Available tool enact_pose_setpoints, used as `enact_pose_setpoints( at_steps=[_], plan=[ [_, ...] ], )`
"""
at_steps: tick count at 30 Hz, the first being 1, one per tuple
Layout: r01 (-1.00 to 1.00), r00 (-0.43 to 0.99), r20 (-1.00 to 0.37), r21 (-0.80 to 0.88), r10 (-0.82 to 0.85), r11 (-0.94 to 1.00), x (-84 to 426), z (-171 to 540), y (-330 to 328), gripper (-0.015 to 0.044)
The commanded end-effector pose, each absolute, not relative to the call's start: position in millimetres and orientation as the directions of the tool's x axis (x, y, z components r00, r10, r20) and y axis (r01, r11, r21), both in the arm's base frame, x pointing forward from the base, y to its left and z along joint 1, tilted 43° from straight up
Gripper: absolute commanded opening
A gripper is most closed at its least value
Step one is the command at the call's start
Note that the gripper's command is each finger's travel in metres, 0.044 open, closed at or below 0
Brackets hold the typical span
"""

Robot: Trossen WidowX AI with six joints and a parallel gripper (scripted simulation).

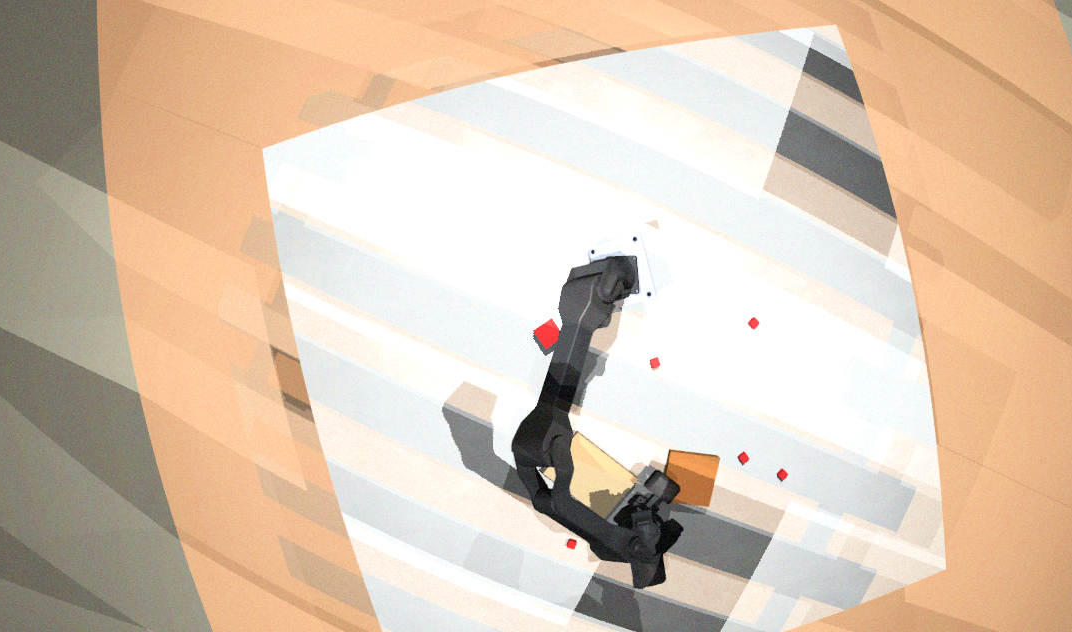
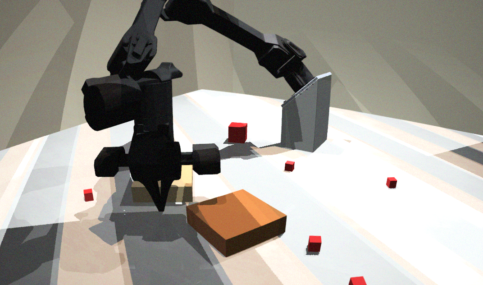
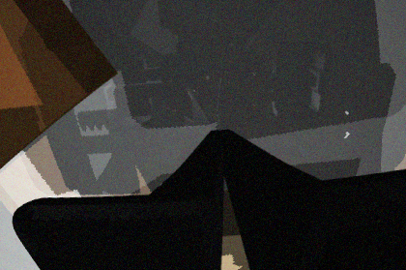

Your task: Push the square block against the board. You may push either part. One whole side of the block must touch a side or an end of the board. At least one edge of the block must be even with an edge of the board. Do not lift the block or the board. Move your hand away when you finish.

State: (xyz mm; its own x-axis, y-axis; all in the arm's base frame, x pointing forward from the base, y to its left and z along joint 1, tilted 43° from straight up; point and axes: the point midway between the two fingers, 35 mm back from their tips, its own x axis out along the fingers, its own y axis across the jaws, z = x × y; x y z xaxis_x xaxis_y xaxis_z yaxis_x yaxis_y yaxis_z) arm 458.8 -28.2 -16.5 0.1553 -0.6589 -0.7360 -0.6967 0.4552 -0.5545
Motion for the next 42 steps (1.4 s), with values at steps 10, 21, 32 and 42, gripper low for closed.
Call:
enact_pose_setpoints(
  at_steps=[10,21,32,42],
  plan=[
    [-0.695,0.162,-0.733,-0.560,-0.661,0.451,473.3,-23.1,-13.4,0.0000],
    [-0.695,0.161,-0.735,-0.559,-0.659,0.453,463.0,16.6,23.4,0.0000],
    [-0.524,0.161,-0.735,-0.629,-0.658,0.574,464.8,27.1,12.0,0.0000],
    [-0.212,0.161,-0.735,-0.677,-0.658,0.705,466.5,43.4,-5.7,0.0000]
  ],
)
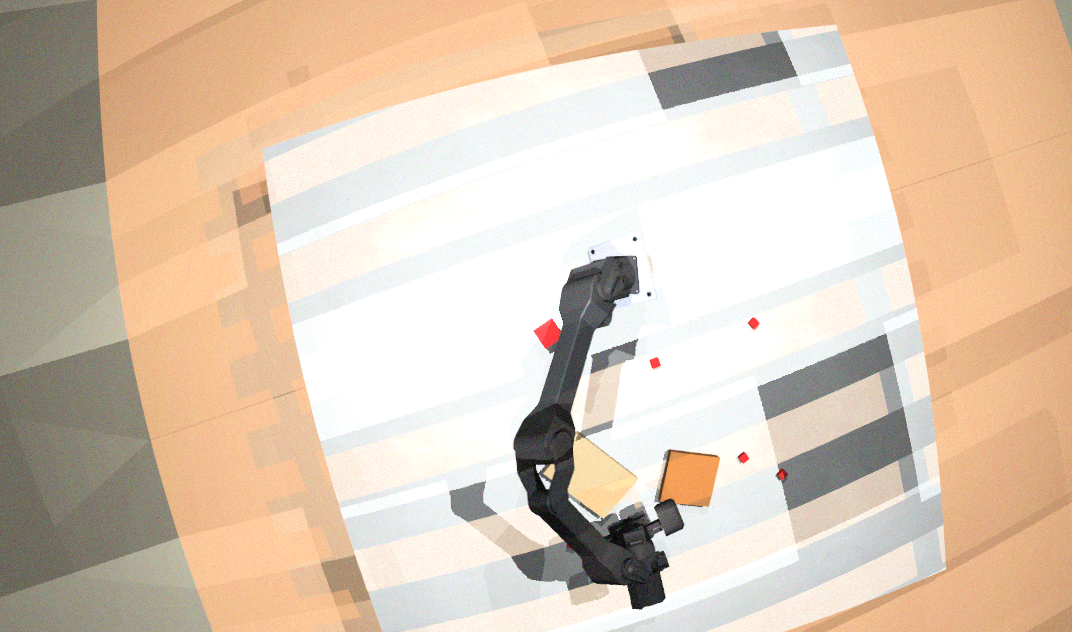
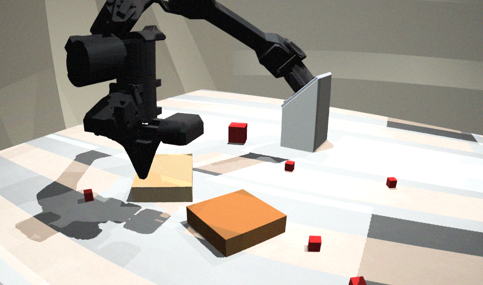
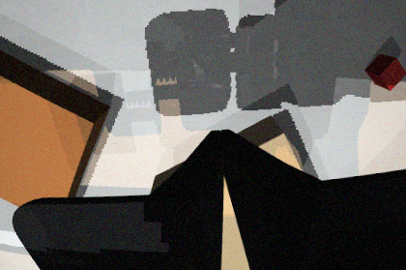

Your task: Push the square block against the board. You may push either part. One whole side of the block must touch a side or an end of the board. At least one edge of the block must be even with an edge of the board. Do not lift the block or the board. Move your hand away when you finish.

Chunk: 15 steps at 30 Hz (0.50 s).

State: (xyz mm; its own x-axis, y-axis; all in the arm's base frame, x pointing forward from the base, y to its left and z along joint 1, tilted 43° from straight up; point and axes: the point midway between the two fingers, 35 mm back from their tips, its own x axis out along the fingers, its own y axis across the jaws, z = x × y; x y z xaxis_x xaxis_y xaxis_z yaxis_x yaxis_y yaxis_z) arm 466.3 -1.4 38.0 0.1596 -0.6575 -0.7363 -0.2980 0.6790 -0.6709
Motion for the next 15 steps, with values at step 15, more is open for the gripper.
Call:
enact_pose_setpoints(
  at_steps=[15],
  plan=[
    [0.289,0.161,-0.734,-0.604,-0.660,0.743,466.6,67.8,-32.7,0.0000]
  ],
)
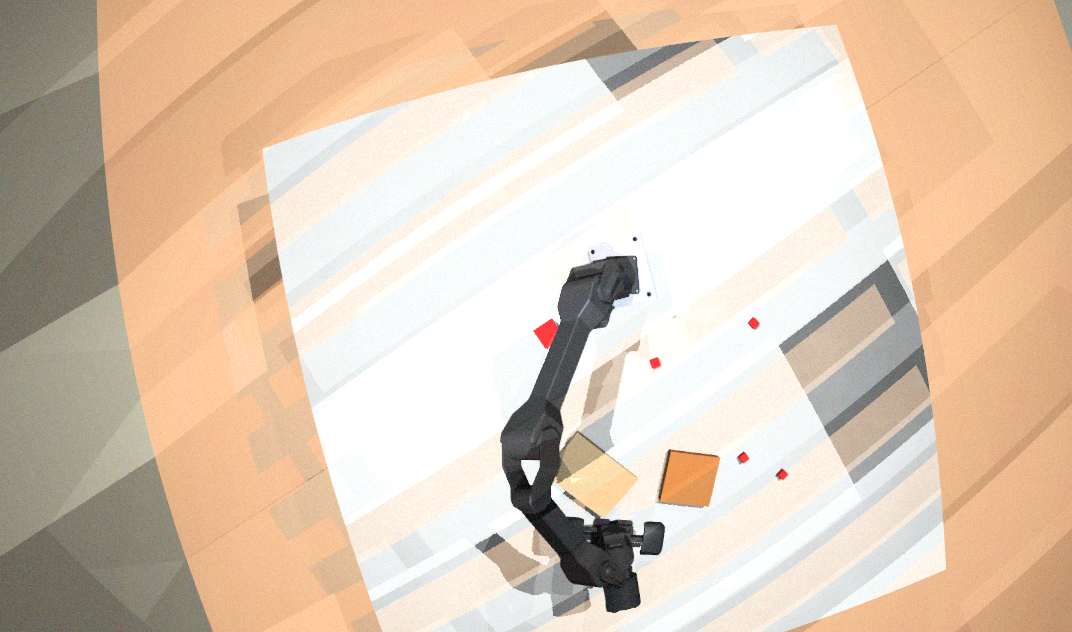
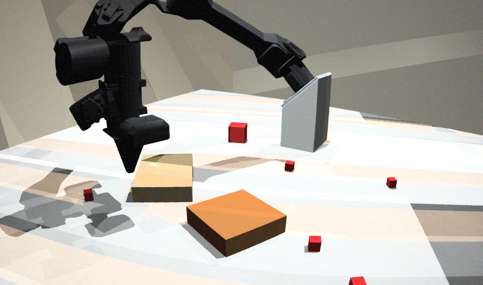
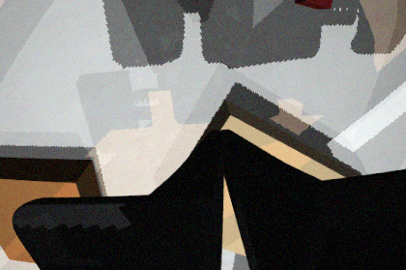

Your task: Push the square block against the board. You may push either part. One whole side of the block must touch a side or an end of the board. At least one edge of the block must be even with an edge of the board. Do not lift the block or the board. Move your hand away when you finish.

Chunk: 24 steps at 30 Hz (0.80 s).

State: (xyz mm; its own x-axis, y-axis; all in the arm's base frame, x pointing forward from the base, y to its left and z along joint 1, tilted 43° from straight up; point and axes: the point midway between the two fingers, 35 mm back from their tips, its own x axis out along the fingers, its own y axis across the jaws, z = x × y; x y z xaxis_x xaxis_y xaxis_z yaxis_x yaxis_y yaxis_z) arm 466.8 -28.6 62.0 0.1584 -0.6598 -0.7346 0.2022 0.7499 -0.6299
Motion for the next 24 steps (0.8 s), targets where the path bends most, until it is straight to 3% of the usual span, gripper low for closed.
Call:
enact_pose_setpoints(
  at_steps=[1,14,24],
  plan=[
    [0.321,0.162,-0.734,-0.593,-0.660,0.738,466.5,69.4,-34.5,0.0000],
    [0.688,0.162,-0.731,-0.398,-0.663,0.607,464.1,90.3,-57.7,0.0000],
    [0.704,0.162,-0.729,-0.387,-0.665,0.595,472.8,51.6,-95.7,0.0000]
  ],
)
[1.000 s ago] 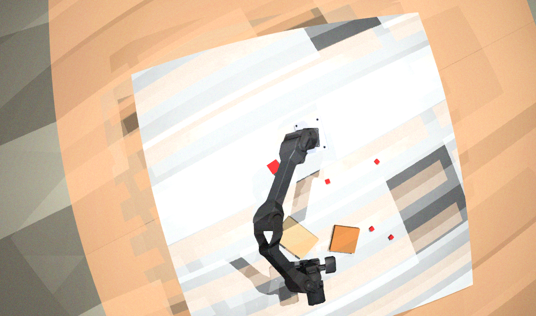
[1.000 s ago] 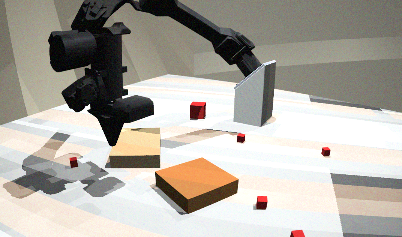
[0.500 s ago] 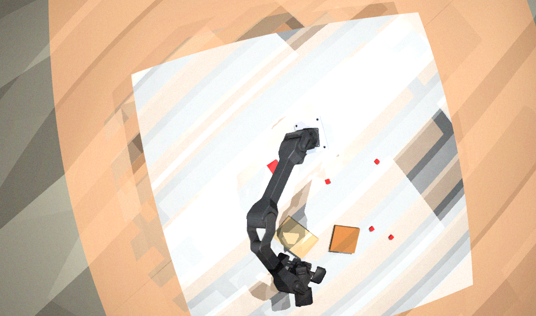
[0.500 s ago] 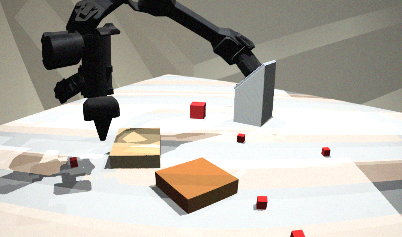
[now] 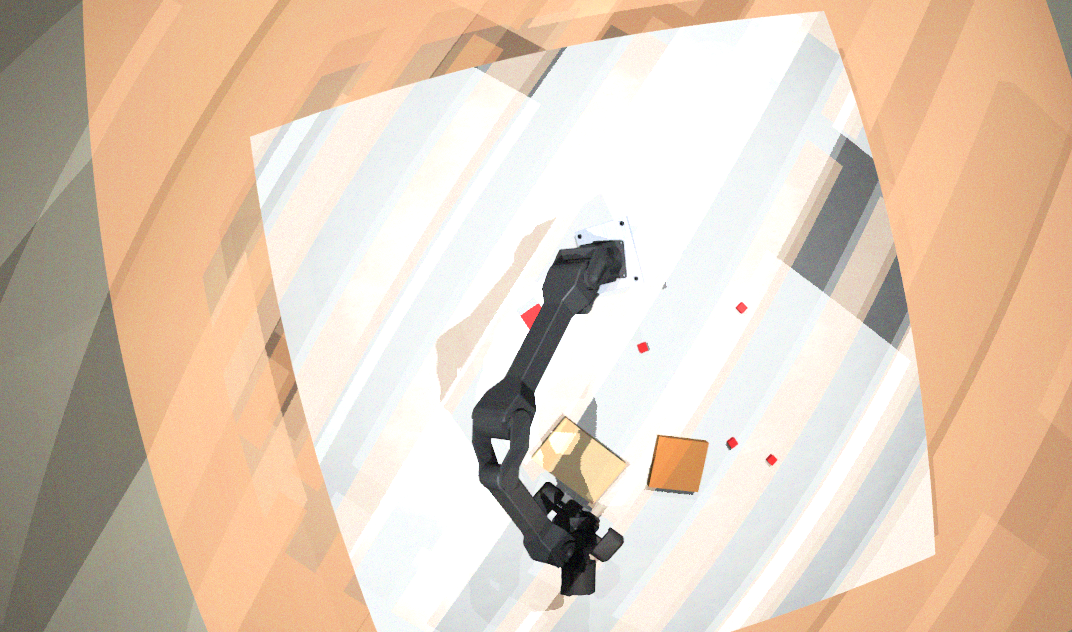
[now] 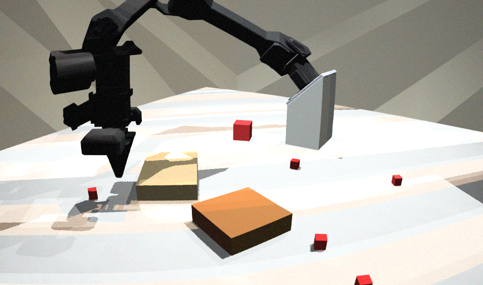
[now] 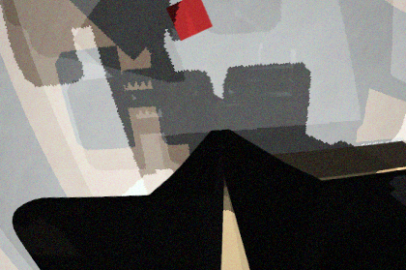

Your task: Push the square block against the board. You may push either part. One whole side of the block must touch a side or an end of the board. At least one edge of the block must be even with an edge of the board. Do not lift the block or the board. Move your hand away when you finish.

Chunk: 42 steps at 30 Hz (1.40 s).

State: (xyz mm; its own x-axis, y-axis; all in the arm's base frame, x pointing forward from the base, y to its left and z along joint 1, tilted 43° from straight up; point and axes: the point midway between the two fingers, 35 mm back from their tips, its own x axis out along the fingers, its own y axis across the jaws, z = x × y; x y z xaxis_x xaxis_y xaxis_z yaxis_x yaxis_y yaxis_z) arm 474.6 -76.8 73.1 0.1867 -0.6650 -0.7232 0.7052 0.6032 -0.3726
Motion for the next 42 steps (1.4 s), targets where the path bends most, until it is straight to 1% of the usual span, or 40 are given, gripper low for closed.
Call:
enact_pose_setpoints(
  at_steps=[1,42],
  plan=[
    [0.704,0.162,-0.729,-0.387,-0.665,0.595,472.8,51.6,-95.7,0.0000],
    [0.703,0.160,-0.731,-0.387,-0.663,0.597,438.9,18.1,-68.2,0.0000]
  ],
)
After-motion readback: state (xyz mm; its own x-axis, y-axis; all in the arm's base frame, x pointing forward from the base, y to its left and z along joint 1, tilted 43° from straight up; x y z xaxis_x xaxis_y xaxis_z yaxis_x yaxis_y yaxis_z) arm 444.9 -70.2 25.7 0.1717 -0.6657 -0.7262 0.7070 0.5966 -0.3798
